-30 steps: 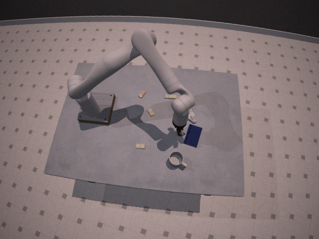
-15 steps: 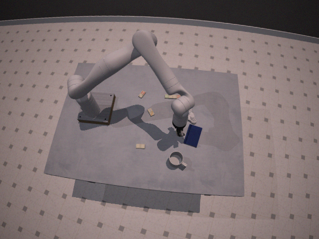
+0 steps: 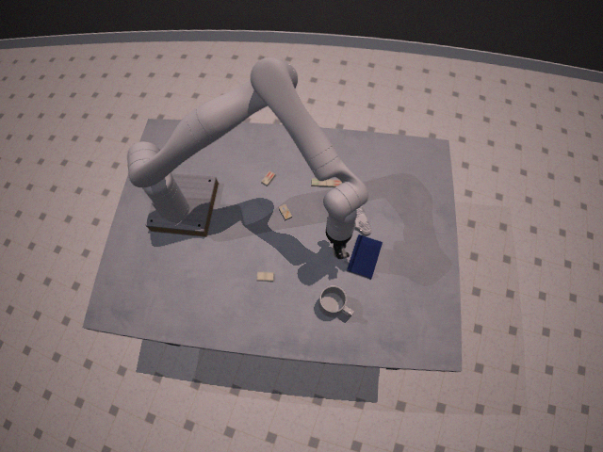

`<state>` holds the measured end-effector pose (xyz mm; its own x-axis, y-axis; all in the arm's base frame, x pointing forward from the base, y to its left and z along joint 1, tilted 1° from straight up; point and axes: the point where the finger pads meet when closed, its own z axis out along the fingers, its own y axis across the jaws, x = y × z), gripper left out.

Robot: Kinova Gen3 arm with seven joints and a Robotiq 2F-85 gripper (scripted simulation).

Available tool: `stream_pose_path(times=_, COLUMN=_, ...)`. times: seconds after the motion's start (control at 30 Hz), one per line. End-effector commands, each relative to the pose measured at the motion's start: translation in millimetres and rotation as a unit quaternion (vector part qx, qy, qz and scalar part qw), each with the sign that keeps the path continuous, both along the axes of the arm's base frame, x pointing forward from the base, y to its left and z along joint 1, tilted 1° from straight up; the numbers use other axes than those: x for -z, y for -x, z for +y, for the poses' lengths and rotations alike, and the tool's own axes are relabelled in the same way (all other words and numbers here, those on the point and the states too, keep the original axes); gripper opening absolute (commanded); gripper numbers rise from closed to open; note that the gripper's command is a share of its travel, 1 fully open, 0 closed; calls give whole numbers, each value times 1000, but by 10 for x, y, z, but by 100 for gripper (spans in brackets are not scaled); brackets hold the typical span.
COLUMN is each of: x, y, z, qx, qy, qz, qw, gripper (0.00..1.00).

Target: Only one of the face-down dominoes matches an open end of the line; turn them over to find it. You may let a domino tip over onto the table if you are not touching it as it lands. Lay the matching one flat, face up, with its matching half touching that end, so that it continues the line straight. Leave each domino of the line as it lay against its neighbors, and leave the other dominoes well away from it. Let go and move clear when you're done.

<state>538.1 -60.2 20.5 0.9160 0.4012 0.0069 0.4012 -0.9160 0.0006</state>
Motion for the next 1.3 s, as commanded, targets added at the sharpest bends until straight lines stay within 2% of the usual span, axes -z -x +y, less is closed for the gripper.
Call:
stream_pose_path(times=0.0, x=-9, y=-6, z=-1, qx=0, qy=0, qz=-1, qw=1000, gripper=47)
stream_pose_path(times=0.23, x=-9, y=-6, z=-1, qx=0, qy=0, qz=-1, qw=1000, gripper=47)
stream_pose_path(times=0.27, x=-9, y=-6, z=-1, qx=0, qy=0, qz=-1, qw=1000, gripper=33)
stream_pose_path(times=1.27, x=-9, y=-6, z=-1, qx=0, qy=0, qz=-1, qw=1000, gripper=33)
